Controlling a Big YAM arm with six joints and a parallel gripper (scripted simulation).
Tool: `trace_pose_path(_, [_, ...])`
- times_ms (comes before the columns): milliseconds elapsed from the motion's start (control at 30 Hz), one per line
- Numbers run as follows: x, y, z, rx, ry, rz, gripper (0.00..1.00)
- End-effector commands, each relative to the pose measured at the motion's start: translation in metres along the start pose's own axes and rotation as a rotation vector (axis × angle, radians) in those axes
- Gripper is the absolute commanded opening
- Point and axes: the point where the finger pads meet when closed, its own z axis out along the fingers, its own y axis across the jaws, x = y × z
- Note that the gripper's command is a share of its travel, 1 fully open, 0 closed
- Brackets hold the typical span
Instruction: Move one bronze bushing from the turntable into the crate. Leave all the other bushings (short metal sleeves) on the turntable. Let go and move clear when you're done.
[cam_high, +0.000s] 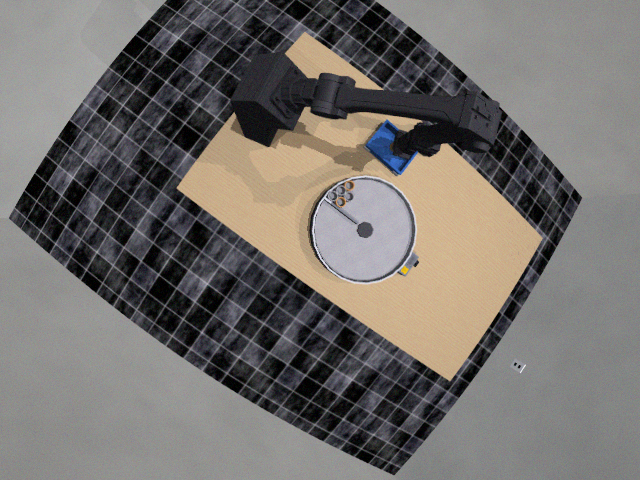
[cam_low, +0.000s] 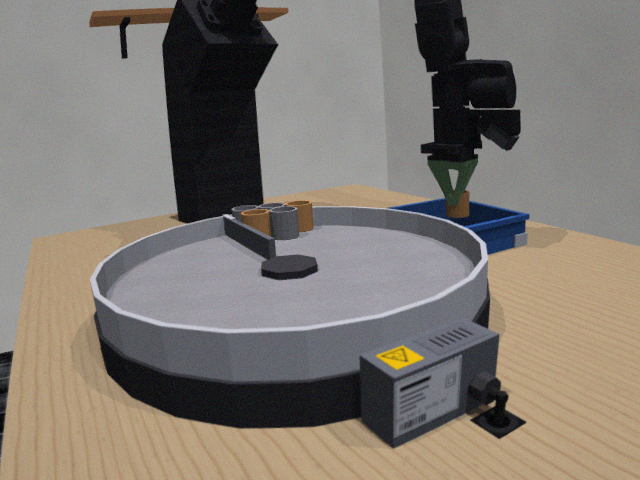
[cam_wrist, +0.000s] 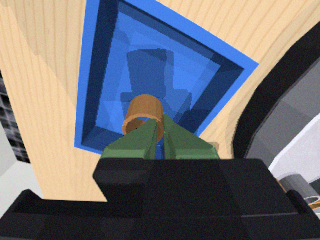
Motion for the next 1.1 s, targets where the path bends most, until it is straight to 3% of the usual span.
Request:
trace_pose_path(0, [0.003,-0.006,0.016,0.008,0.005,-0.004,0.00])
trace_pose_path(400, [0.004,-0.006,0.035,0.009,0.006,-0.004,0.00])
trace_pose_path(1067, [0.005,-0.006,0.039,0.009,0.006,-0.002,0.00])
